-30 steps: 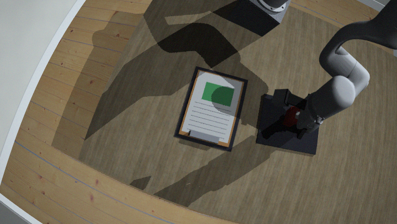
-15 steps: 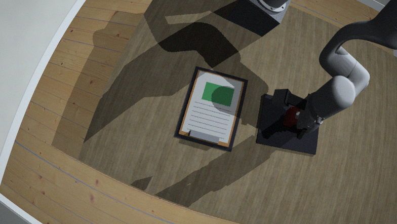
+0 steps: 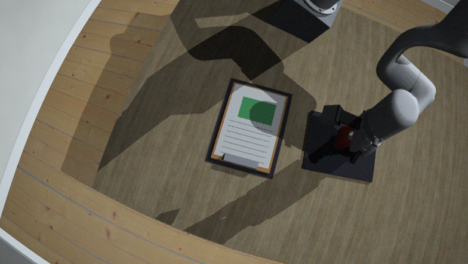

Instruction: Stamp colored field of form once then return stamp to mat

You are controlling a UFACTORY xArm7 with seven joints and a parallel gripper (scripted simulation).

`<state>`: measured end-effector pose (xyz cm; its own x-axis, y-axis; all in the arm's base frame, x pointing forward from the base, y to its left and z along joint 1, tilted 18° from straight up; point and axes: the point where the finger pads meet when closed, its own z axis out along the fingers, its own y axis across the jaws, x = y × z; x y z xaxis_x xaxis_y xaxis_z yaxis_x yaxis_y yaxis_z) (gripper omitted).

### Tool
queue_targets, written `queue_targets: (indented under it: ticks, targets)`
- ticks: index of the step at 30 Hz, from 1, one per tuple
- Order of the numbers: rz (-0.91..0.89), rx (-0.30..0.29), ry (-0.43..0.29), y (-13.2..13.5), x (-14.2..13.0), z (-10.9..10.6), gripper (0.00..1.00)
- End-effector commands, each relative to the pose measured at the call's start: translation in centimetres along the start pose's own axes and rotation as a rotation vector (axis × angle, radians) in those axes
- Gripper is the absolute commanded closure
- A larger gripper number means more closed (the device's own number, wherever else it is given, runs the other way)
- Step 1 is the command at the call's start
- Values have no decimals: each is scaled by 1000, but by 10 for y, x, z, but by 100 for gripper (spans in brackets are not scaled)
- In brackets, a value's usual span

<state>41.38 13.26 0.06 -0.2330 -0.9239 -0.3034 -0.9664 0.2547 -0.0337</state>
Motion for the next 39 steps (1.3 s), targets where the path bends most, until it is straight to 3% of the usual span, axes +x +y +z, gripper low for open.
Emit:
queue_targets:
  ticks: [1,11,25,27,30,32,35,39]
  targets:
    - [0,3,-1,-1,0,-2,68]
    - [0,3,-1,-1,0,-39,68]
    - [-2,2,0,-3,5,-41,68]
    - [-8,0,3,-7,20,-40,68]
    - [-28,-4,8,-17,64,-39,68]
    - [-28,-4,8,-17,64,-39,68]
    - [-56,-9,10,-23,121,-39,68]
    - [-94,-6,5,-17,159,-40,68]
